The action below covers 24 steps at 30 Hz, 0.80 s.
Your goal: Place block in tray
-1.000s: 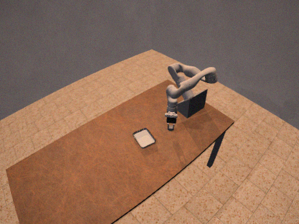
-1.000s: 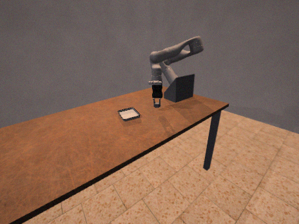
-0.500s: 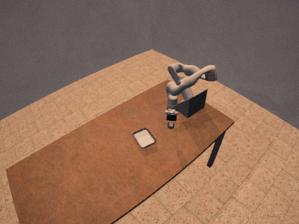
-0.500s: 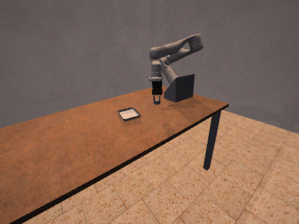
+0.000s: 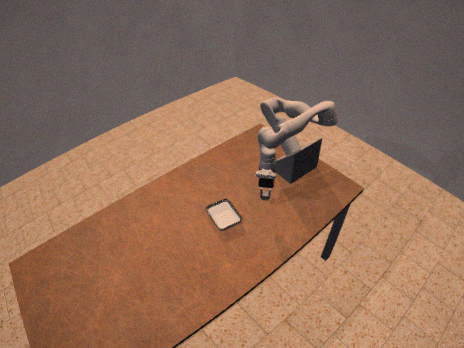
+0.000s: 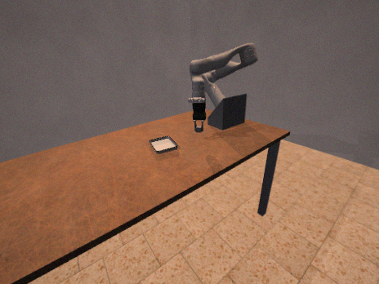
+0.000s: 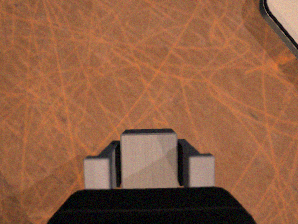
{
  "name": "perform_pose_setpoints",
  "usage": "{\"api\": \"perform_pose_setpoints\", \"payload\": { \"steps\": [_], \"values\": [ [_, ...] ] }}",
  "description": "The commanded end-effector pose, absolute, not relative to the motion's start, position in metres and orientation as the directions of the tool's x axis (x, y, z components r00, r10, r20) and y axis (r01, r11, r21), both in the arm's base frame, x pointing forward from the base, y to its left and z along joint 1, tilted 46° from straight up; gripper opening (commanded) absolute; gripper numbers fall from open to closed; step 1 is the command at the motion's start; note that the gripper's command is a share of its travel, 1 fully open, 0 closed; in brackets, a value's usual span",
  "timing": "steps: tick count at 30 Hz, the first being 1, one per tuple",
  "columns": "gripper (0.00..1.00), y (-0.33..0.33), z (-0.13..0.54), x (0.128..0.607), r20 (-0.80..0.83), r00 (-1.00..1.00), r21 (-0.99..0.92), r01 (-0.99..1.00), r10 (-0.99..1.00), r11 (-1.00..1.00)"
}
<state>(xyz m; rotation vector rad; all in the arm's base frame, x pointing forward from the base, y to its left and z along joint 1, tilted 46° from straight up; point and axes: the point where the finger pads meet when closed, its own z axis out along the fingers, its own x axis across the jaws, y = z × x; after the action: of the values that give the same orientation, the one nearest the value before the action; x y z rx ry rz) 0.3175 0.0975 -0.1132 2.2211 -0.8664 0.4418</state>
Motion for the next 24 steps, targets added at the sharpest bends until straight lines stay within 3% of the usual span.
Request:
{"api": "perform_pose_setpoints", "payload": {
  "steps": [1, 8, 20, 22, 24],
  "values": [
    [0.0, 0.098, -0.113, 0.318, 0.527, 0.718, 0.487, -0.694, -0.454, -0.531],
    [0.0, 0.096, -0.109, 0.335, 0.527, 0.718, 0.487, -0.693, -0.455, -0.532],
    [0.0, 0.072, -0.072, 0.473, 0.527, 0.718, 0.487, -0.693, -0.455, -0.532],
    [0.0, 0.072, -0.072, 0.473, 0.527, 0.718, 0.487, -0.693, -0.455, -0.532],
    [0.0, 0.066, -0.063, 0.512, 0.527, 0.718, 0.486, -0.693, -0.455, -0.532]
  ]
}}
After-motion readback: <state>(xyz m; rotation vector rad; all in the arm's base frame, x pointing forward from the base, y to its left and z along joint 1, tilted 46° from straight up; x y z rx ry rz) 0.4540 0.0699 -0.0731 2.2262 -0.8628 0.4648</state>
